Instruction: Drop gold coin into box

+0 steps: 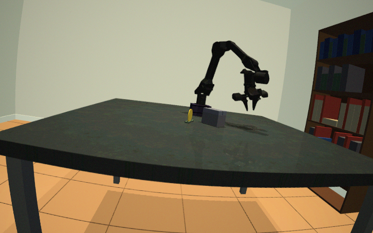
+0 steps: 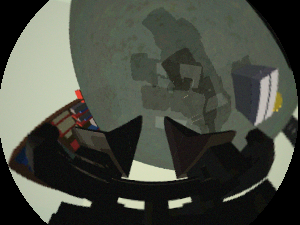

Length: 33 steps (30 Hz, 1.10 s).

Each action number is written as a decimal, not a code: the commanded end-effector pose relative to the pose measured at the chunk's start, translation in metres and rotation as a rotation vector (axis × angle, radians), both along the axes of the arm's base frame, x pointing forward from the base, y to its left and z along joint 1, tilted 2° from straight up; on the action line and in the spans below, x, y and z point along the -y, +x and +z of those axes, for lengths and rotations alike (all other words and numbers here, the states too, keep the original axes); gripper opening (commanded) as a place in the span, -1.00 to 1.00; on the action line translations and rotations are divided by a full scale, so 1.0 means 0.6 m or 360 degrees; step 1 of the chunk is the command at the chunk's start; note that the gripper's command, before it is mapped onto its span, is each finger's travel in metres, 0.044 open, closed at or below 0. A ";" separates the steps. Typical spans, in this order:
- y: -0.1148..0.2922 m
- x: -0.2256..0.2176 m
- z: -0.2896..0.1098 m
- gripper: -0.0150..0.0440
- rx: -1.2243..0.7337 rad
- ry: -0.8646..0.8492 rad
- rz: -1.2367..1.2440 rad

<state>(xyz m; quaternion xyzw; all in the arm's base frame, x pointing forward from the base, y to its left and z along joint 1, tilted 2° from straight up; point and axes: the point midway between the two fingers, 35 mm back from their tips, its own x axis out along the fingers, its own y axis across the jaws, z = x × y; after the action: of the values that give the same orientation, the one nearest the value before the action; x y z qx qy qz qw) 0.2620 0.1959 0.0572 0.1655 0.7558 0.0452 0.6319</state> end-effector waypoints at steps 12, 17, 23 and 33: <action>0.080 0.415 0.048 0.05 0.0179 -0.0400 -0.0457; 0.035 0.535 0.065 0.05 0.0144 -0.0528 -0.0577; 0.027 0.549 0.047 0.05 0.0140 -0.0537 -0.0586; 0.023 0.548 -0.018 0.05 0.0139 -0.0537 -0.0586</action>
<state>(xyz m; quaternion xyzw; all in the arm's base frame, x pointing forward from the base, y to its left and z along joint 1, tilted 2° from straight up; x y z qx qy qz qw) 0.2773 -0.1337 0.0539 0.1929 0.6804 -0.1905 0.6809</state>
